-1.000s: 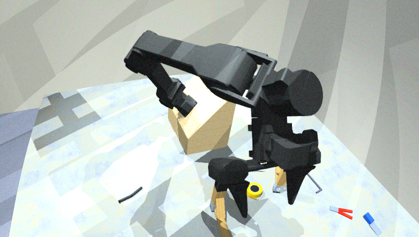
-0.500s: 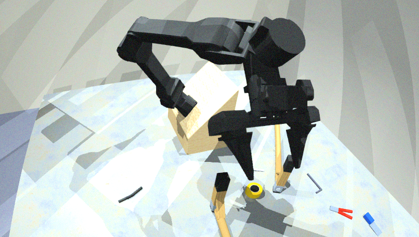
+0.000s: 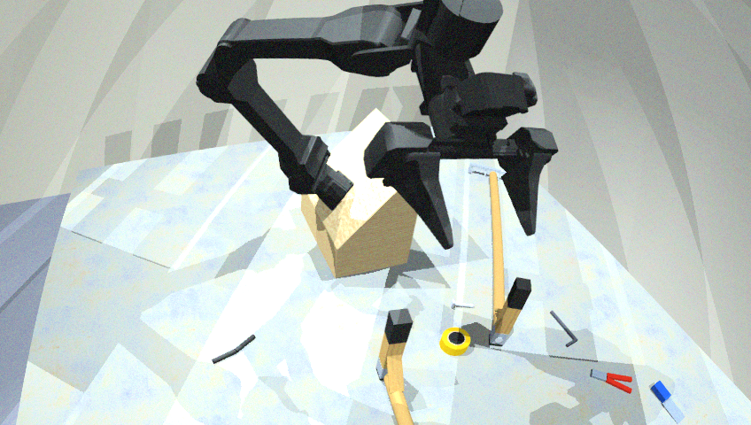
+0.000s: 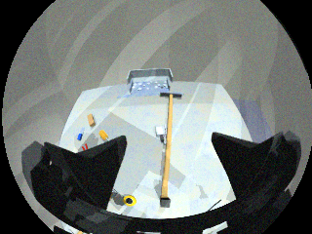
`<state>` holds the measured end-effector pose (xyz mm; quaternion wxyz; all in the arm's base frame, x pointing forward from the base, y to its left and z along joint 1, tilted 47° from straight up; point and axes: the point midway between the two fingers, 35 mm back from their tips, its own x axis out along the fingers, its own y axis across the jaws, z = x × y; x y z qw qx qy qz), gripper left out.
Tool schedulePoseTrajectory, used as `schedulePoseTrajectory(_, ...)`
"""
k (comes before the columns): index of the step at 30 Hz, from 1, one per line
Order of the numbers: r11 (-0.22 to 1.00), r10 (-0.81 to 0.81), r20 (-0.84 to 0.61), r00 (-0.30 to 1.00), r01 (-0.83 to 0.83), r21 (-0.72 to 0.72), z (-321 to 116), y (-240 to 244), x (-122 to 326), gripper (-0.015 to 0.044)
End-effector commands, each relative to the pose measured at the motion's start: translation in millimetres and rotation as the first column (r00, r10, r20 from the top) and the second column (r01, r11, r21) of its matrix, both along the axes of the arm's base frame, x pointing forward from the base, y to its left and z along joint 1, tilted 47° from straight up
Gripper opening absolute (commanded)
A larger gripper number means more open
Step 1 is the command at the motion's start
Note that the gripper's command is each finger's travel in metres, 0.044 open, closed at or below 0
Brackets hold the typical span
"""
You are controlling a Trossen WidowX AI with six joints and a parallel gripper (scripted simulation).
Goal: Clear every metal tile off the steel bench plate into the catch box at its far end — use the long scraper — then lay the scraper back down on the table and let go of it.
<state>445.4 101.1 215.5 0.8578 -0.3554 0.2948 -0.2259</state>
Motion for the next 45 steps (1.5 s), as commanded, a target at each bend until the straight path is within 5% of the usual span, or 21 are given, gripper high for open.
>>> schedulePoseTrajectory(1, 0.999, 0.034, 0.016, 0.999, -0.034, -0.013, 4, 10, -13, 0.0440)
schedulePoseTrajectory(45, 0.937, 0.350, 0.206, 0.914, -0.343, -0.066, 29, 64, -148, 0.0440)
